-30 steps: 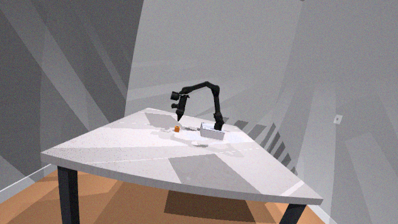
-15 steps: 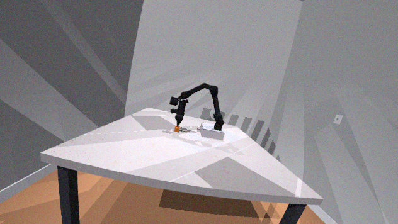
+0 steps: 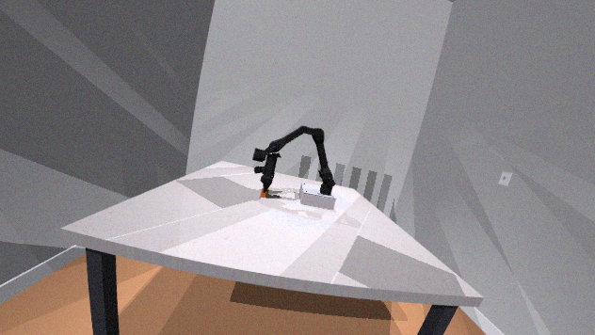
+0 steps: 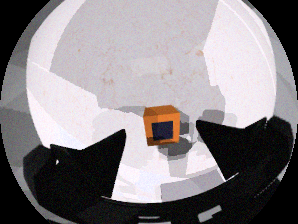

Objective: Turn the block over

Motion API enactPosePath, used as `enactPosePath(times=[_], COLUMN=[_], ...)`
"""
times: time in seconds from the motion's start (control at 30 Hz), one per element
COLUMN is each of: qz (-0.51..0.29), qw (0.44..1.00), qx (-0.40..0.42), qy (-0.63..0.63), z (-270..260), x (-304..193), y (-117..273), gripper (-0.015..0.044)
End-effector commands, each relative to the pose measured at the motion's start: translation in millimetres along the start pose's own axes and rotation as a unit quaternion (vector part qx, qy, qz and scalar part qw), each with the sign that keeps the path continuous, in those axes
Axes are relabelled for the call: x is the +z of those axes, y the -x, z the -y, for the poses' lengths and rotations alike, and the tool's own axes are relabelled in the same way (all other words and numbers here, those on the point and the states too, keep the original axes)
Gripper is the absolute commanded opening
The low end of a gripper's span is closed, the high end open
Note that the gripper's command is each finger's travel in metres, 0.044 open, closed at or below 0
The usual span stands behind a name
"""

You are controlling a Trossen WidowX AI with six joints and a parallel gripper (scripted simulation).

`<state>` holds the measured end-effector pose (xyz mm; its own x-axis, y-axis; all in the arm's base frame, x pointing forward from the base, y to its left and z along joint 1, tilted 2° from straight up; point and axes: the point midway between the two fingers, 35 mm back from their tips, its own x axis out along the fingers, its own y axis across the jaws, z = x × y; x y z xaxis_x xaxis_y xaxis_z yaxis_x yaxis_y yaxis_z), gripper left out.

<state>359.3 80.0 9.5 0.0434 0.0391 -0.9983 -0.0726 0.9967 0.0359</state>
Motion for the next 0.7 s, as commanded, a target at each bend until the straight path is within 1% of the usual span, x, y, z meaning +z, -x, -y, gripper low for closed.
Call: enactPosePath(times=[0.0,0.13,0.47,0.67], qz=[-0.002,-0.003,-0.003,-0.003], qw=[1.0,1.0,1.0,1.0], qx=[-0.003,-0.003,-0.003,-0.003], qy=[-0.003,-0.003,-0.003,-0.003], z=[1.0,1.1,1.1,1.1], x=[-1.4,-1.6,-1.6,-1.6], y=[-9.3,-13.3,-13.3,-13.3], gripper=[0.044,0.044,0.0177,0.0138])
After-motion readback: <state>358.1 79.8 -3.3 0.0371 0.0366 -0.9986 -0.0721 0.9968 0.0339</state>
